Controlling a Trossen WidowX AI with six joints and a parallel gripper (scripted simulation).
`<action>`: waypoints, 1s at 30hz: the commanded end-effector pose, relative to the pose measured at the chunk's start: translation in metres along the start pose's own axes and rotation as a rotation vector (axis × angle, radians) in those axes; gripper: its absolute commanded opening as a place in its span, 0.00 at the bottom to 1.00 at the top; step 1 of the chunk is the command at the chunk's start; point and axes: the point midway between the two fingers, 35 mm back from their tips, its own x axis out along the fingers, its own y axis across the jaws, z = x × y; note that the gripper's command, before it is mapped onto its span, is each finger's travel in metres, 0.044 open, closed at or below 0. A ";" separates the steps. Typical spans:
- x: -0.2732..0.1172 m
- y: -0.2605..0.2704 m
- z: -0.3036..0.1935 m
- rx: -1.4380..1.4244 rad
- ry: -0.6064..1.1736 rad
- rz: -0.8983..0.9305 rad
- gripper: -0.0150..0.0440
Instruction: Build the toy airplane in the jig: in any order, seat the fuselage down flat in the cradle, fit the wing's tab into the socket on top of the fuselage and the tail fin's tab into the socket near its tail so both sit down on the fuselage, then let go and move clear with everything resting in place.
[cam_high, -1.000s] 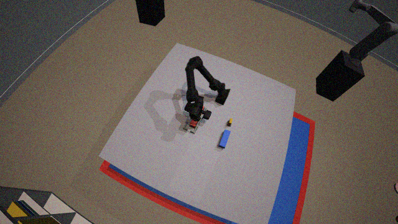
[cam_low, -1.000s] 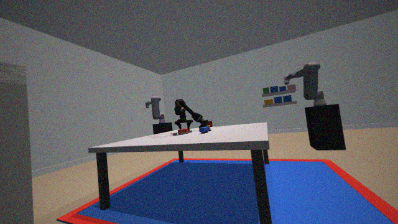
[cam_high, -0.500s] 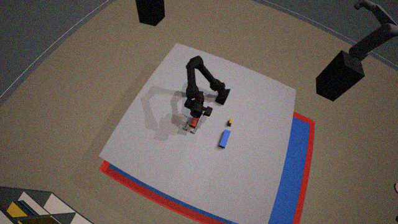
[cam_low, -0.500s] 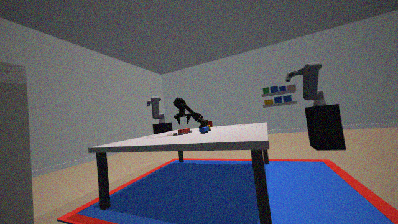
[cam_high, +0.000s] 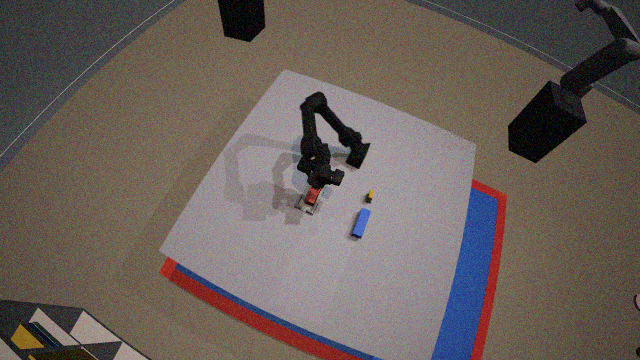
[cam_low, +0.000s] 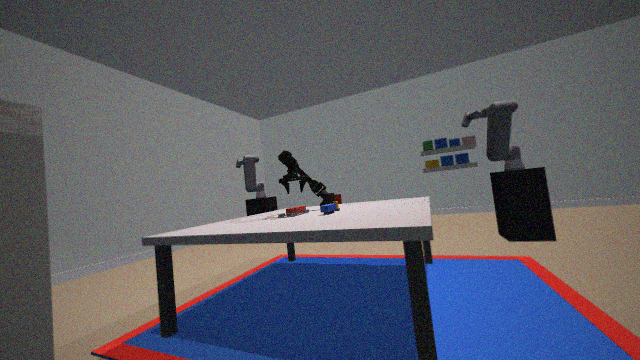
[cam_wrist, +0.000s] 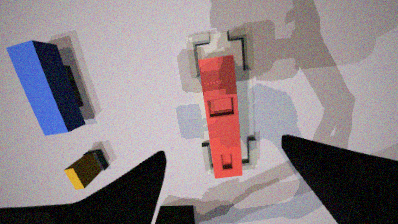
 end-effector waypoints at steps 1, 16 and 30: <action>-0.005 0.040 0.026 -0.011 -0.003 0.013 1.00; 0.007 0.239 0.069 -0.004 -0.005 0.014 1.00; 0.051 0.239 0.069 -0.004 -0.005 0.013 1.00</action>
